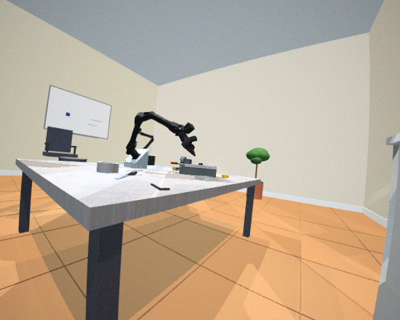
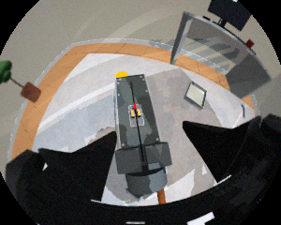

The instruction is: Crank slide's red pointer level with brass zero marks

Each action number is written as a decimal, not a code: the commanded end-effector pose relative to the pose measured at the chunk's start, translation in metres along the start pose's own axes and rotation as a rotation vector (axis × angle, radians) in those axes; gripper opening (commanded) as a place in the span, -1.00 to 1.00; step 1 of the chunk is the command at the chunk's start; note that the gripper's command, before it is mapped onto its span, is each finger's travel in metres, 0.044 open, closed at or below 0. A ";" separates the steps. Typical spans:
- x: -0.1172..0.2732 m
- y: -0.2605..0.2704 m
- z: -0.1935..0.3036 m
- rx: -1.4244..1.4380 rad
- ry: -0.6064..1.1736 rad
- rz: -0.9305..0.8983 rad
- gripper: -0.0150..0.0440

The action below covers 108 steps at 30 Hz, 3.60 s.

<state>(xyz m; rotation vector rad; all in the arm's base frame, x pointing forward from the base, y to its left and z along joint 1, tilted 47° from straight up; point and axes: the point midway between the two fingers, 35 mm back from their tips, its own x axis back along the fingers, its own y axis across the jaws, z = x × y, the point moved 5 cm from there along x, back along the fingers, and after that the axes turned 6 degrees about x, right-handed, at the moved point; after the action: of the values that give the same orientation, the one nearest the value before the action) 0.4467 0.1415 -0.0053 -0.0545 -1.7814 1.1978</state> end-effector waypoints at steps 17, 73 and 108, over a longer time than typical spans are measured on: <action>-0.005 0.007 0.004 0.015 -0.002 -0.008 1.00; 0.076 -0.012 0.101 -0.020 -0.157 -0.087 1.00; 0.018 -0.002 0.146 -0.018 -0.157 -0.083 1.00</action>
<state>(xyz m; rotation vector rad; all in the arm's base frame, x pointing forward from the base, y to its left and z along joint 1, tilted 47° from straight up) 0.3370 0.0537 0.0083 0.0904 -1.9338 1.1507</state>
